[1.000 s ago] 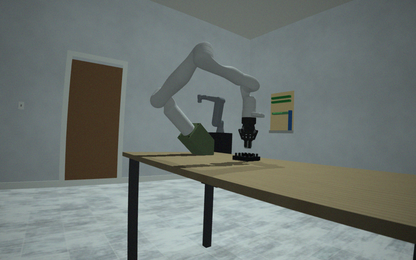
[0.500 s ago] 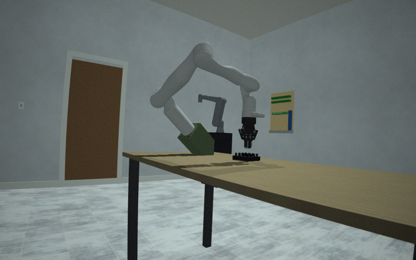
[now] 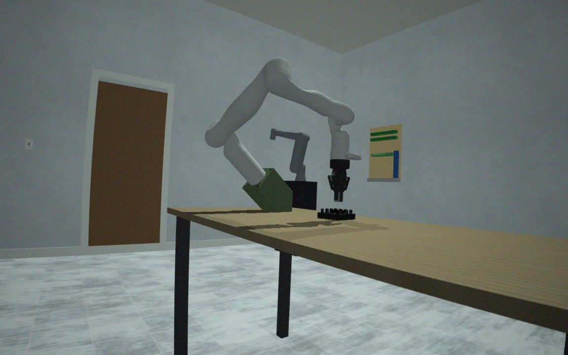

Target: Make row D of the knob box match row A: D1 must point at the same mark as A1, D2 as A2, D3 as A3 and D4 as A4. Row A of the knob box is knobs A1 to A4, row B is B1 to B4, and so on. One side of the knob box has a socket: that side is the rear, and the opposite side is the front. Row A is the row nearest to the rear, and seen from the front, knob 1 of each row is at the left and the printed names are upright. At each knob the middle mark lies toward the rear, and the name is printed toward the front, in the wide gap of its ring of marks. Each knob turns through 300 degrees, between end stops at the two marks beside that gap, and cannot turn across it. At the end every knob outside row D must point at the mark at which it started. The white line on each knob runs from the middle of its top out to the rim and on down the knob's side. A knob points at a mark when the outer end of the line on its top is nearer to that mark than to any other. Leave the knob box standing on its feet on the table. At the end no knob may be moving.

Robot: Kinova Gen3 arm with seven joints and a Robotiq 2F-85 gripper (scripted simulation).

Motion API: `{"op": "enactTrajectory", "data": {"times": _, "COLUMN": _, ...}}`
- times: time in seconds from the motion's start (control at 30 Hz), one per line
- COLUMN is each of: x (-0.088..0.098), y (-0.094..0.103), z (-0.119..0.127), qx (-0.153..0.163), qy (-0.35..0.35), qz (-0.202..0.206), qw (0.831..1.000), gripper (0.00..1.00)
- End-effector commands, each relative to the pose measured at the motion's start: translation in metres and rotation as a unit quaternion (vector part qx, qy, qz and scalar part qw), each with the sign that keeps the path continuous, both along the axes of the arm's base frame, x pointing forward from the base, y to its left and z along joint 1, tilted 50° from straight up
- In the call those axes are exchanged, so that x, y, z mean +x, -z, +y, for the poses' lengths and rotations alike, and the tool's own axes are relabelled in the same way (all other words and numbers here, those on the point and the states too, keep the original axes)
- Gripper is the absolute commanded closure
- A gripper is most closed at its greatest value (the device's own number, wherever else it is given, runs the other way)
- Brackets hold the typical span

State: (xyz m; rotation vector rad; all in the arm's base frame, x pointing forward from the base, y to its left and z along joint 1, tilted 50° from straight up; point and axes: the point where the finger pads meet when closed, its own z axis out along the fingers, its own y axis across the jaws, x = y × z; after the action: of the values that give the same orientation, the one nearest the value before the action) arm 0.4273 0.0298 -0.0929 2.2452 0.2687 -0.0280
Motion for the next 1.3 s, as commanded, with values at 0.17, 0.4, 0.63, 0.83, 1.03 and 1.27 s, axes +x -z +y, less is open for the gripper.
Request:
{"op": "enactTrajectory", "data": {"times": 0.17, "x": 0.0, "y": -0.002, "z": 0.002, "qx": -0.006, "qy": -0.06, "qz": 0.072, "qw": 0.996, "gripper": 0.81}}
{"op": "enactTrajectory", "data": {"times": 0.4, "x": -0.001, "y": -0.003, "z": 0.005, "qx": -0.014, "qy": -0.135, "qz": 0.163, "qw": 0.977, "gripper": 0.81}}
{"op": "enactTrajectory", "data": {"times": 0.63, "x": -0.001, "y": -0.005, "z": 0.006, "qx": -0.021, "qy": -0.193, "qz": 0.231, "qw": 0.953, "gripper": 0.81}}
{"op": "enactTrajectory", "data": {"times": 0.83, "x": -0.001, "y": -0.007, "z": 0.008, "qx": -0.028, "qy": -0.258, "qz": 0.311, "qw": 0.914, "gripper": 0.81}}
{"op": "enactTrajectory", "data": {"times": 1.03, "x": -0.002, "y": -0.008, "z": 0.01, "qx": -0.033, "qy": -0.298, "qz": 0.358, "qw": 0.884, "gripper": 0.81}}
{"op": "enactTrajectory", "data": {"times": 1.27, "x": -0.002, "y": -0.009, "z": 0.012, "qx": -0.039, "qy": -0.355, "qz": 0.427, "qw": 0.831, "gripper": 0.81}}
